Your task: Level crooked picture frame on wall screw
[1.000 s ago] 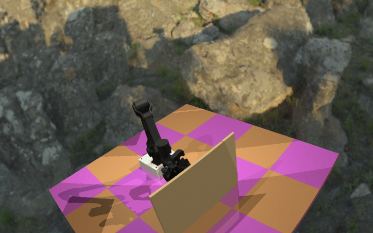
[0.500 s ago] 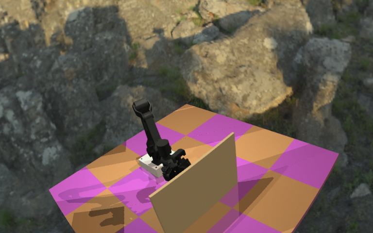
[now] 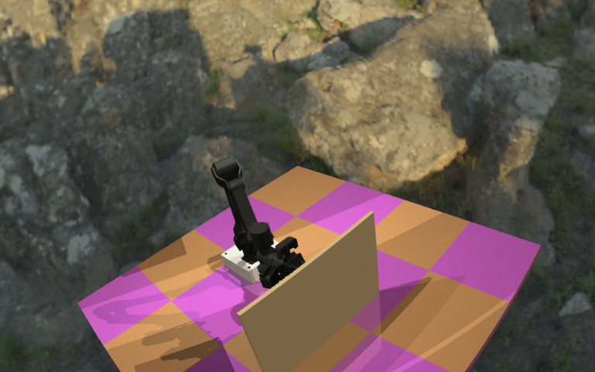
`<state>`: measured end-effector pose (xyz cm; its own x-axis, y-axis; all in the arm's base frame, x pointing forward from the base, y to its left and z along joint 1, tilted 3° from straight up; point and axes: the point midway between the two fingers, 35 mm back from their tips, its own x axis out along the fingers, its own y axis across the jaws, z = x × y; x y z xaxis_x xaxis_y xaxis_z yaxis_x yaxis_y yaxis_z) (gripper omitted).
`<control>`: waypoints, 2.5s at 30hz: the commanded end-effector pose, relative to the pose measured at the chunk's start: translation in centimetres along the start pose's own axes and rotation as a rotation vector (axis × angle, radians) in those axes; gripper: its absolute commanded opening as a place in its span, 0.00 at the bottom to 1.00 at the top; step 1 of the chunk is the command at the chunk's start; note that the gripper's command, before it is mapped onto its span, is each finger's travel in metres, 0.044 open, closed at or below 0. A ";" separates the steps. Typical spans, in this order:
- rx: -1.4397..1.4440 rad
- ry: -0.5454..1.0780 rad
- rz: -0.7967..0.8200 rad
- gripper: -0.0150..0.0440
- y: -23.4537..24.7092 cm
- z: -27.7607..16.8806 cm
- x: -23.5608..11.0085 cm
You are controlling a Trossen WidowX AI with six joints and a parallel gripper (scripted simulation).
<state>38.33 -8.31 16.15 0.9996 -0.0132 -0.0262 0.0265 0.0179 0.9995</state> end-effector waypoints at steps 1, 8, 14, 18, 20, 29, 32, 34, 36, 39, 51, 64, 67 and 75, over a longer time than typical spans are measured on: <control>-0.025 -0.001 0.001 0.25 0.0 0.0 0.0; -0.010 0.000 0.000 0.52 0.0 0.0 0.0; -0.010 0.000 0.000 0.69 0.0 0.0 0.0; 0.040 0.000 0.000 0.69 0.3 0.2 -1.6; 0.107 -0.001 -0.001 0.69 0.5 0.4 -3.7; 0.325 -0.003 -0.001 0.69 -0.3 0.1 -10.1; 0.290 -0.006 0.011 0.69 0.5 0.6 -9.8; 0.290 -0.006 0.004 0.69 1.0 1.3 -11.0; 0.292 -0.006 -0.003 0.69 1.6 1.9 -12.3; 0.298 -0.007 -0.010 0.69 2.3 2.4 -14.5; 0.323 -0.004 -0.010 0.69 3.7 1.0 -20.2; 0.323 -0.004 -0.010 0.69 3.7 1.0 -20.2; 0.323 -0.004 -0.010 0.69 3.7 1.0 -20.2; 0.323 -0.004 -0.010 0.69 3.7 1.0 -20.2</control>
<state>18.23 -9.05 20.32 0.9991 -0.0186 -0.0368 0.0294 -0.3050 0.9519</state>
